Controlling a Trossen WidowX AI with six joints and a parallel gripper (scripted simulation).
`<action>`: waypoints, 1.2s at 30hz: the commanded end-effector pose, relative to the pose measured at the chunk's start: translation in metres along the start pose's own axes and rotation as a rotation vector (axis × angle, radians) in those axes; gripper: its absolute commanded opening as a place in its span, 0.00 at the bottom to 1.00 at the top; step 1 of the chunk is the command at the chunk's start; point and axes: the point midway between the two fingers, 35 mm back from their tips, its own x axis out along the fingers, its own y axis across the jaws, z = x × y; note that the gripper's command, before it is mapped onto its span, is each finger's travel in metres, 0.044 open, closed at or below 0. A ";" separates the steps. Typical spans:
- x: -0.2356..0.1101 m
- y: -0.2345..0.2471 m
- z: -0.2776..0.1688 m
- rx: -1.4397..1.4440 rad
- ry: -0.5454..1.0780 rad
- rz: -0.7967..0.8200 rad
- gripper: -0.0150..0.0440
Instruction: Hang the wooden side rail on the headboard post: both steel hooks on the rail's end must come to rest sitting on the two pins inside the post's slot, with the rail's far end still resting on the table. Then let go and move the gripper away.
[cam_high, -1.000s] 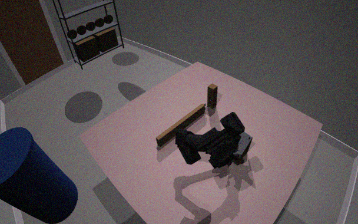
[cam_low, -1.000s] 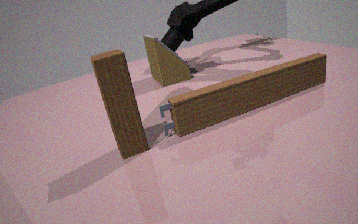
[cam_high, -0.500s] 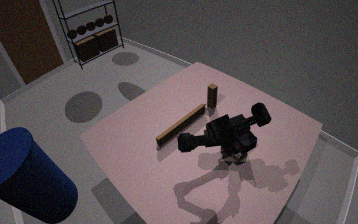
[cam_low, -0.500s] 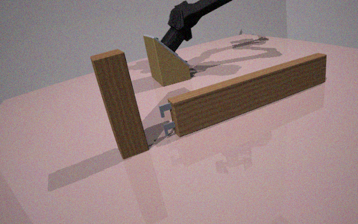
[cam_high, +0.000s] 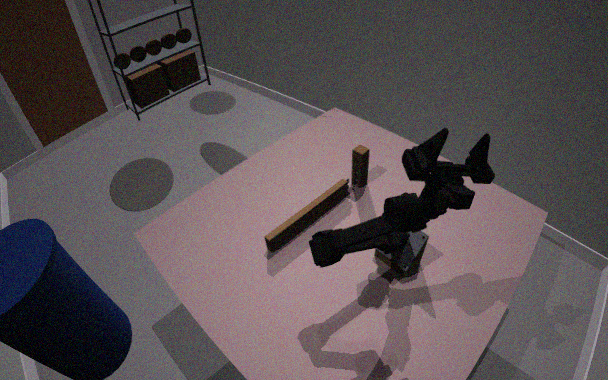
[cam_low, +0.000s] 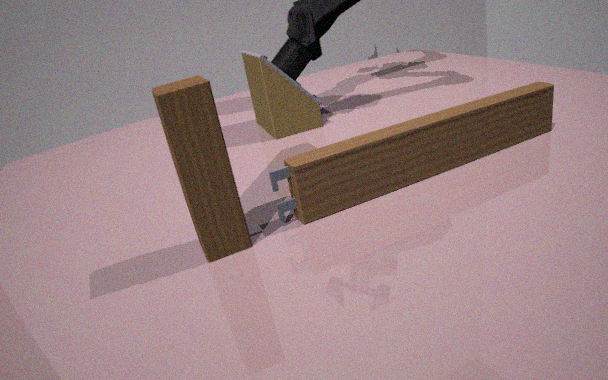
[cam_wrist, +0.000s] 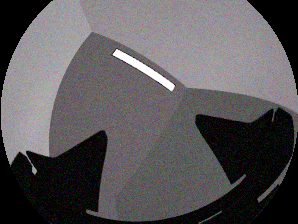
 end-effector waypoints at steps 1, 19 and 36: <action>0.004 -0.022 -0.030 -0.033 0.075 -0.048 1.00; -0.004 -0.084 -0.138 -0.257 0.409 -0.122 1.00; -0.065 -0.132 -0.291 -0.544 0.914 0.022 1.00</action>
